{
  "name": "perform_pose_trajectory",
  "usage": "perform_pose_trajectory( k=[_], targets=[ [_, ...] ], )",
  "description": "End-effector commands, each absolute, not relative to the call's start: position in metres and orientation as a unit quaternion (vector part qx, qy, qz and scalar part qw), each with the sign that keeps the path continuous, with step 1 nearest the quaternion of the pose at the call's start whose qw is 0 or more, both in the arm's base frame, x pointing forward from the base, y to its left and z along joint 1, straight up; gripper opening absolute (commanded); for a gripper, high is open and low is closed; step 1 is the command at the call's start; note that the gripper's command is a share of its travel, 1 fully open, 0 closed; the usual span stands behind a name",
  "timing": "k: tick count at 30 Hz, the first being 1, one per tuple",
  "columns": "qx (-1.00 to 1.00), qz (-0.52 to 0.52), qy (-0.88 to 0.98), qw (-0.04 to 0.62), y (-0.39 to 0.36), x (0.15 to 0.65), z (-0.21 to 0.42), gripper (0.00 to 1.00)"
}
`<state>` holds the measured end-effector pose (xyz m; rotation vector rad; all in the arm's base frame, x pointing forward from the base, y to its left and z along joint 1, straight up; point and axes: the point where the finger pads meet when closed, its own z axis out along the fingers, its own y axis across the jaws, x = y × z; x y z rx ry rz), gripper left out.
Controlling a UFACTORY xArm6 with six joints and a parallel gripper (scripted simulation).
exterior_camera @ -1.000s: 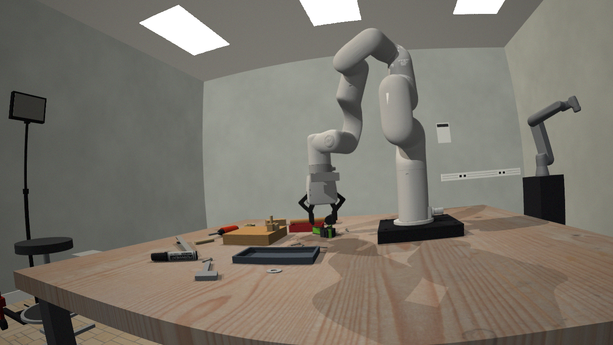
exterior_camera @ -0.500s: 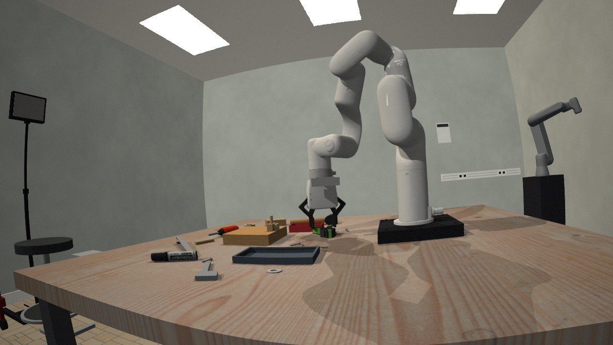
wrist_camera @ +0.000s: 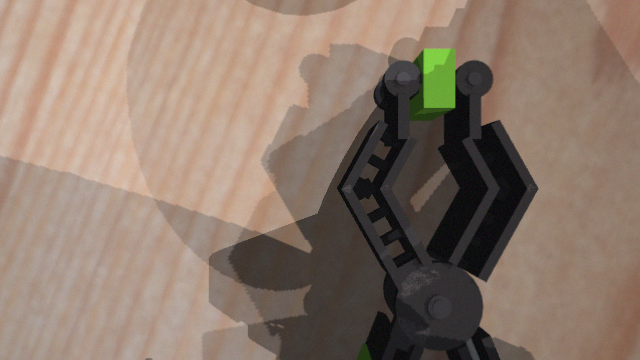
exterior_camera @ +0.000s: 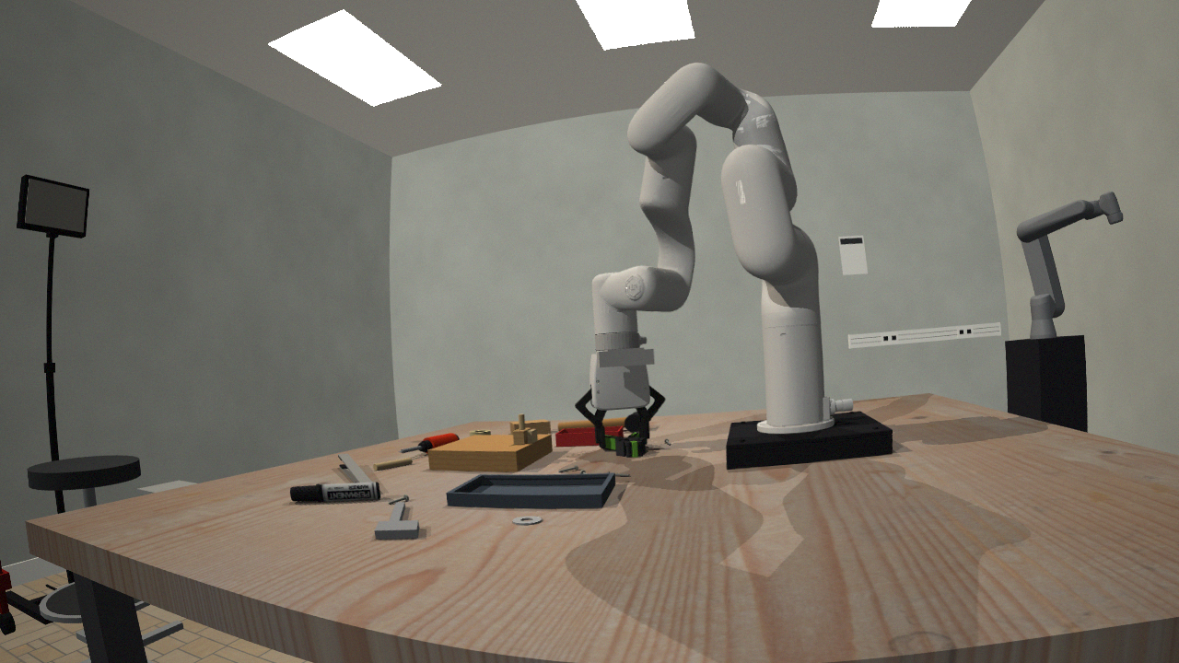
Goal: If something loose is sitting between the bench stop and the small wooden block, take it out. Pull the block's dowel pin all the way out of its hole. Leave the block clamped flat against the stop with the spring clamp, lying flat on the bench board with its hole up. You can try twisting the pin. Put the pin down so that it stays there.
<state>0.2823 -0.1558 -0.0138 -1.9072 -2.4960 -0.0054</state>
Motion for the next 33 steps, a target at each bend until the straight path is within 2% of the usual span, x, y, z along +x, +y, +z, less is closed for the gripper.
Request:
perform_pose_trajectory(
  k=[1, 24, 25, 32, 33],
  targets=[
    [-0.607, -0.002, -0.795, -0.001, -0.1564, 0.2834, -0.0157, 0.77],
    [-0.607, -0.002, -0.795, -0.001, -0.1564, 0.2834, -0.0179, 0.77],
    [-0.607, -0.002, -0.795, -0.001, -0.1564, 0.2834, -0.0179, 0.7],
    [-0.607, -0.002, -0.795, -0.001, -0.1564, 0.2834, -0.0179, 0.7],
    [-0.607, -0.002, -0.795, -0.001, -0.1564, 0.2834, -0.0178, 0.63]
  ],
)
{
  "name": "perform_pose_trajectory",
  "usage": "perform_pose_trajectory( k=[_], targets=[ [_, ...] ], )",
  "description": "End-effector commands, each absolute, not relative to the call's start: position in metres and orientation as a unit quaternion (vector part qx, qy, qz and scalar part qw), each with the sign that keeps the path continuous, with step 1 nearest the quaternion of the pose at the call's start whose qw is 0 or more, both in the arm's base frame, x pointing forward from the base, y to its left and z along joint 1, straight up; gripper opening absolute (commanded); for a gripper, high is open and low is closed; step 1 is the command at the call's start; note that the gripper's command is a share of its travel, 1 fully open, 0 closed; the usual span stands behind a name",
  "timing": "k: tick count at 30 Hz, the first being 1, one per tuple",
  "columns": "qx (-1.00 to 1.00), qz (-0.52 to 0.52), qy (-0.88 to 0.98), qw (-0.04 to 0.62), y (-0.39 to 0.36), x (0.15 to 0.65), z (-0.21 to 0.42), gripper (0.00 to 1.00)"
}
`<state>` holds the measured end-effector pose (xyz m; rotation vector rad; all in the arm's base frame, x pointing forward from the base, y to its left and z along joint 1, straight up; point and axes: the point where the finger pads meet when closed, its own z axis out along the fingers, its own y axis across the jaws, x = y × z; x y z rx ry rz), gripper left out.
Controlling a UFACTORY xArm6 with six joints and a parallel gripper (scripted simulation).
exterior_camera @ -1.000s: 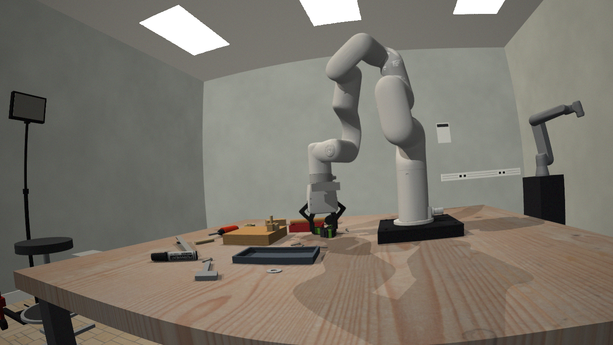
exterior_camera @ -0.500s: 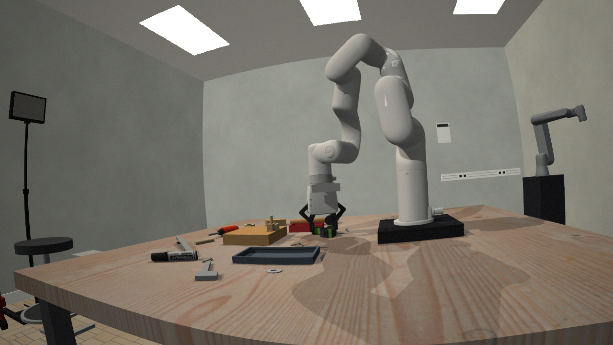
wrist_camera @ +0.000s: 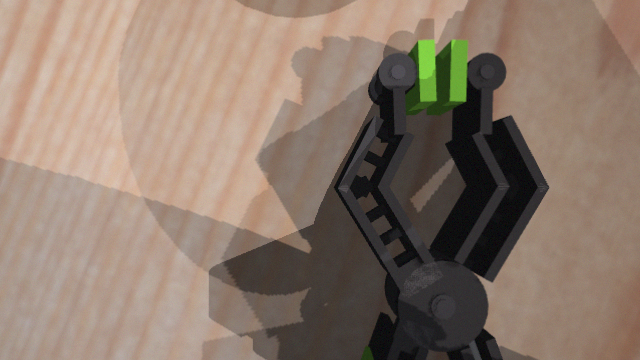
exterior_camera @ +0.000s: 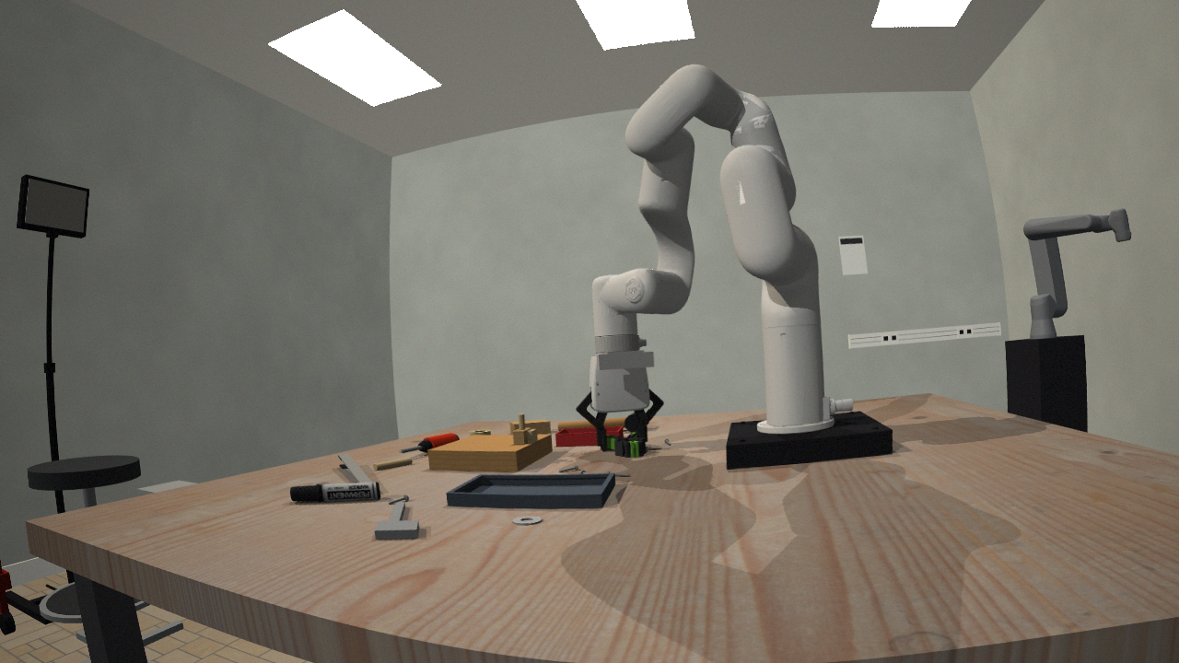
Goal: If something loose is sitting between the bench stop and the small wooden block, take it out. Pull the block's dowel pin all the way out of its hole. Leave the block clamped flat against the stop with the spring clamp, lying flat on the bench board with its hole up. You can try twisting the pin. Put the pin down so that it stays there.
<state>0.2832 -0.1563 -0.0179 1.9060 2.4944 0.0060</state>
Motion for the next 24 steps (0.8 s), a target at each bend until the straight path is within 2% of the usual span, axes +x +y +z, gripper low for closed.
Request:
perform_pose_trajectory(
  k=[1, 5, 6, 11, 12, 19, 20, 24],
  targets=[
    [0.607, 0.002, 0.795, 0.001, -0.1564, 0.2834, -0.0177, 0.63],
    [0.607, 0.002, 0.795, 0.001, -0.1564, 0.2834, -0.0172, 0.63],
    [0.607, 0.002, 0.795, 0.001, -0.1564, 0.2834, -0.0172, 0.56],
    [0.607, 0.002, 0.795, 0.001, -0.1564, 0.2834, -0.0164, 0.56],
    [0.607, 0.002, 0.795, 0.001, -0.1564, 0.2834, -0.0164, 0.49],
    [0.607, 0.002, 0.795, 0.001, -0.1564, 0.2834, -0.0156, 0.49],
    [0.607, 0.002, 0.795, 0.001, -0.1564, 0.2834, -0.0155, 0.42],
    [0.607, 0.002, 0.795, 0.001, -0.1564, 0.2834, -0.0147, 0.42]
  ],
)
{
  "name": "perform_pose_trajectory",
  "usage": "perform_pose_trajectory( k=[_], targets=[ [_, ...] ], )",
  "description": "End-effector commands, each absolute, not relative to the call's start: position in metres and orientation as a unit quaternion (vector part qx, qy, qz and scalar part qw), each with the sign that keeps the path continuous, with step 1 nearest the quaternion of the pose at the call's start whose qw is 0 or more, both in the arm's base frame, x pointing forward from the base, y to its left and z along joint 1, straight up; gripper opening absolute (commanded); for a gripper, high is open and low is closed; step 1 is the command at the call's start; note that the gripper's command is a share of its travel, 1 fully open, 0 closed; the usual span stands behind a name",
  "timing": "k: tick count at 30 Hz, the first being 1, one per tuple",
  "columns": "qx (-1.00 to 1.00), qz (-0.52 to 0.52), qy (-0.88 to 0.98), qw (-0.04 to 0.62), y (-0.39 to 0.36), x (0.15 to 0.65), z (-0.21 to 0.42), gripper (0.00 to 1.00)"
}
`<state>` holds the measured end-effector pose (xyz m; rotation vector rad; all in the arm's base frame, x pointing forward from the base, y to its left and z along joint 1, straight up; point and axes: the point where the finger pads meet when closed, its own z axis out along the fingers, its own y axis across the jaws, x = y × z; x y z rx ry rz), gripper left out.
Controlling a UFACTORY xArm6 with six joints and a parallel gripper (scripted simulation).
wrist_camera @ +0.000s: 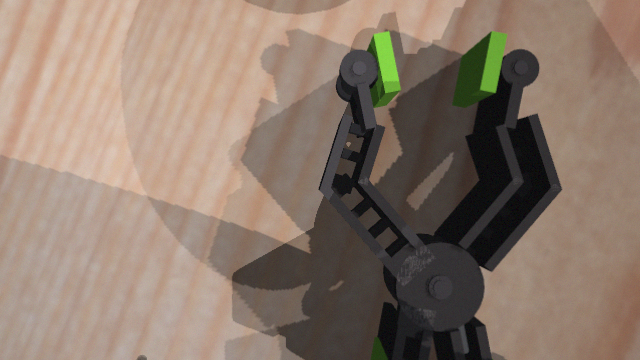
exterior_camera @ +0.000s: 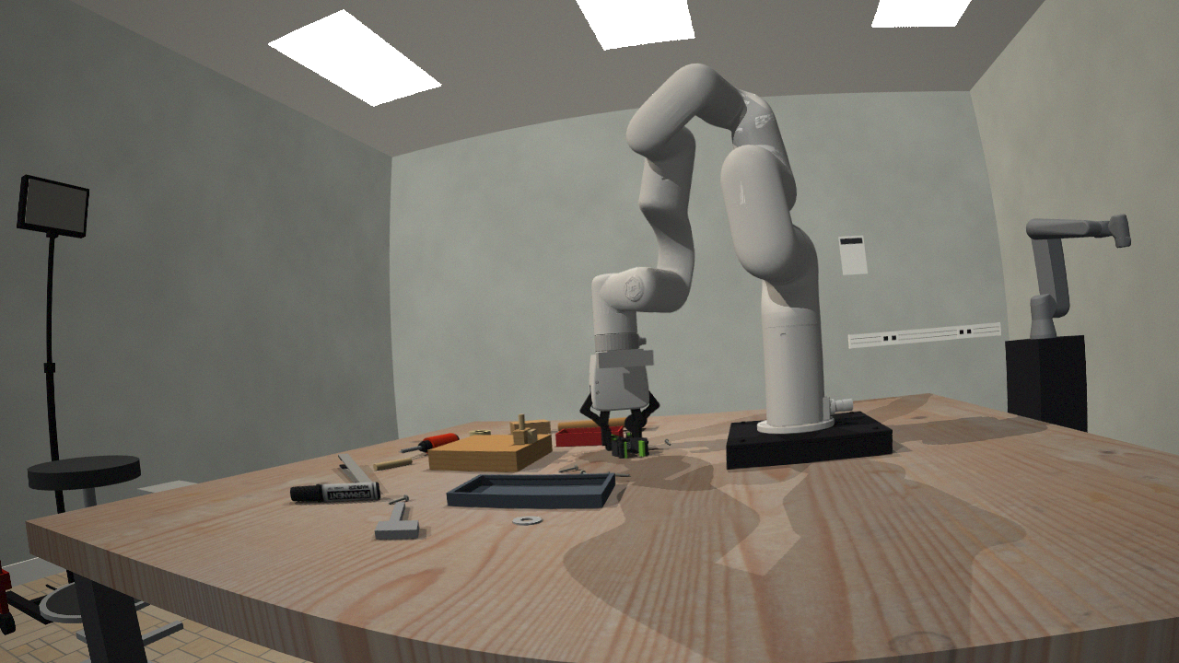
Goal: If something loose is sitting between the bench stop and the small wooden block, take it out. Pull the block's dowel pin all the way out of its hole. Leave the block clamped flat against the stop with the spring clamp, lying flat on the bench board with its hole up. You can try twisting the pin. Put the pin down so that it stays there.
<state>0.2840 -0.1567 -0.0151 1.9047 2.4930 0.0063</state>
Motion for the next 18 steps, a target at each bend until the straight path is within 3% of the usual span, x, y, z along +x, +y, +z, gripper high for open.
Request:
perform_pose_trajectory(
  k=[1, 2, 9, 10, 18],
  targets=[
    [0.607, 0.002, 0.795, 0.001, -0.1564, 0.2834, -0.0147, 0.42],
    [0.607, 0.002, 0.795, 0.001, -0.1564, 0.2834, -0.0147, 0.35],
    [0.607, 0.002, 0.795, 0.001, -0.1564, 0.2834, -0.0138, 0.35],
    [0.607, 0.002, 0.795, 0.001, -0.1564, 0.2834, -0.0138, 0.28],
    [0.607, 0.002, 0.795, 0.001, -0.1564, 0.2834, -0.0127, 0.27]
  ],
)
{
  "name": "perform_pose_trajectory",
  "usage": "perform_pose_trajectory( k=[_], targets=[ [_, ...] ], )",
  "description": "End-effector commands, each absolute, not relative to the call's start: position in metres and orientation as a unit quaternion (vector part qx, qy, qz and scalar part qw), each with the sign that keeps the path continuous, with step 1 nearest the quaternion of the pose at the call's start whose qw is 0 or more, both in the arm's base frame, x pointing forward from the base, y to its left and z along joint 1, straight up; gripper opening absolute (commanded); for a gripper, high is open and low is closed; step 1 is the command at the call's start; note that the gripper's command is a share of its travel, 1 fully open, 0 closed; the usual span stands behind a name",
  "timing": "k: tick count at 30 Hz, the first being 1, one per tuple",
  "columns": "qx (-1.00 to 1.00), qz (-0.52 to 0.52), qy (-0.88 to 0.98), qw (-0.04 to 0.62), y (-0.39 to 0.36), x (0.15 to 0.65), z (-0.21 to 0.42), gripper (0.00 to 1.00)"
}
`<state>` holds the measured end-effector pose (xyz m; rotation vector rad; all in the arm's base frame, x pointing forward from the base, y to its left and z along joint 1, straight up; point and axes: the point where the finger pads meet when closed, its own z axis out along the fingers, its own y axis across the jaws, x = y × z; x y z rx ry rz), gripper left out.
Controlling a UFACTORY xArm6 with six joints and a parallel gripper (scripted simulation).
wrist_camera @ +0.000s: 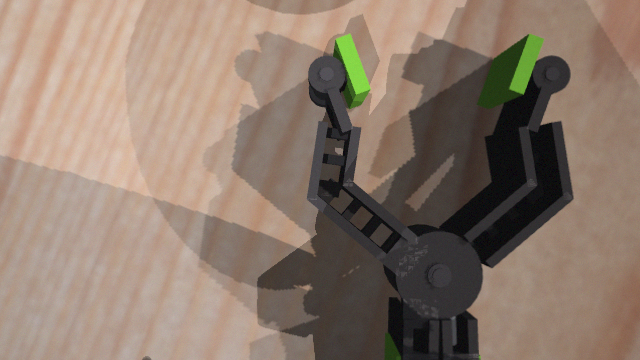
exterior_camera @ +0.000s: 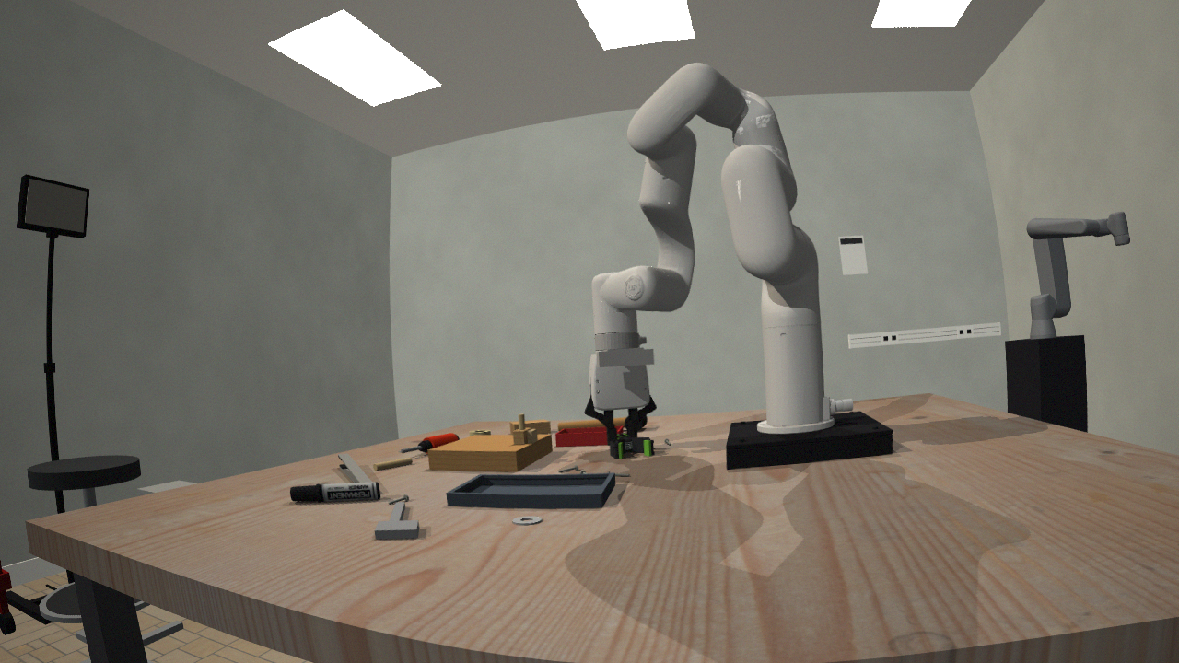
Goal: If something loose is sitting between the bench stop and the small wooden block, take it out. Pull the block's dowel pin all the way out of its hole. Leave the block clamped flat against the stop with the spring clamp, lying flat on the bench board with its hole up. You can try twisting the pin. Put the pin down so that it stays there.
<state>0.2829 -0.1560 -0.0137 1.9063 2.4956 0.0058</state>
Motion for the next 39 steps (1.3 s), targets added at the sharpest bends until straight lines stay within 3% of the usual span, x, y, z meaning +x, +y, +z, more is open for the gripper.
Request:
perform_pose_trajectory(
  k=[1, 39],
  targets=[
    [0.607, 0.002, 0.795, 0.001, -0.1564, 0.2834, -0.0125, 0.27],
    [0.607, 0.002, 0.795, 0.001, -0.1564, 0.2834, -0.0076, 0.27]
  ],
)
